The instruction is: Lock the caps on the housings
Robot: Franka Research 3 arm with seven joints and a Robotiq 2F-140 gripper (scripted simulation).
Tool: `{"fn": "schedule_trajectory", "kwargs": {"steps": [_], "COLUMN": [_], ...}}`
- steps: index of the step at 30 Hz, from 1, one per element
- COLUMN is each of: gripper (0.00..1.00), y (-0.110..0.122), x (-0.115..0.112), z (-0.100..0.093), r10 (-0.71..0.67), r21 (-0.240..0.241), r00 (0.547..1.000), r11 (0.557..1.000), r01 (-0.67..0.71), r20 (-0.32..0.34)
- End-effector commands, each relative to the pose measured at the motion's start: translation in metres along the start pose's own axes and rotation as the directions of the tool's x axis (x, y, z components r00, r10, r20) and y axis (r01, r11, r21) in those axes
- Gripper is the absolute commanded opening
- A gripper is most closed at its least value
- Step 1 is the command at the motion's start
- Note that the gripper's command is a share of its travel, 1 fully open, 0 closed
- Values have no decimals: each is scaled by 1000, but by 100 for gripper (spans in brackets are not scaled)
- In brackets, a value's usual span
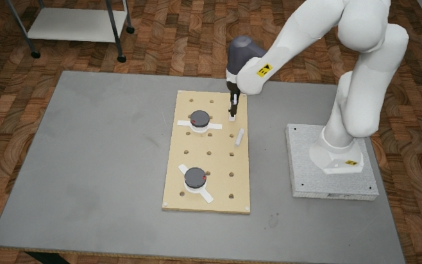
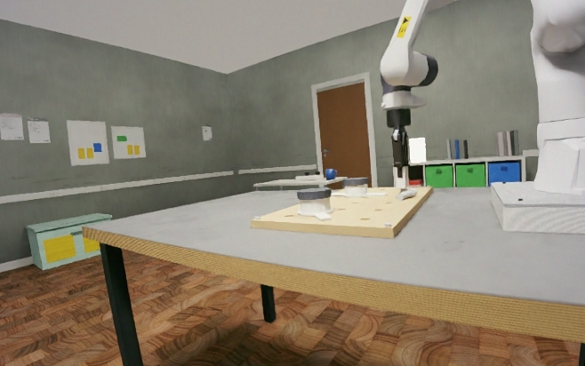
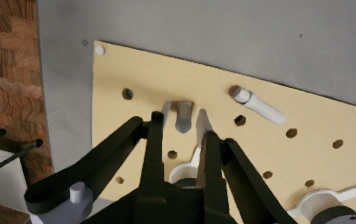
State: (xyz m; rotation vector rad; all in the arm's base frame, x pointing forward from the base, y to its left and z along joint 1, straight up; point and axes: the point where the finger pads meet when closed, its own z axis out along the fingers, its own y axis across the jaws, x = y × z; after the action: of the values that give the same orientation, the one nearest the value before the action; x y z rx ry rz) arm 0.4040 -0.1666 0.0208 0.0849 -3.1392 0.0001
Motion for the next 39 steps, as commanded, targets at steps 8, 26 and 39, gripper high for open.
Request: {"fn": "schedule_trajectory", "kwargs": {"steps": [8, 26, 39], "gripper": [36, 36, 36], "y": [1, 1, 1], "x": [-1, -1, -1], "z": [1, 0, -6], "r10": [-6, -6, -6], "r21": [0, 0, 0], "r00": [1000, 1000, 1000], "r11": [1000, 1000, 1000], "r01": [6, 6, 6], "r20": [1, 1, 1]}}
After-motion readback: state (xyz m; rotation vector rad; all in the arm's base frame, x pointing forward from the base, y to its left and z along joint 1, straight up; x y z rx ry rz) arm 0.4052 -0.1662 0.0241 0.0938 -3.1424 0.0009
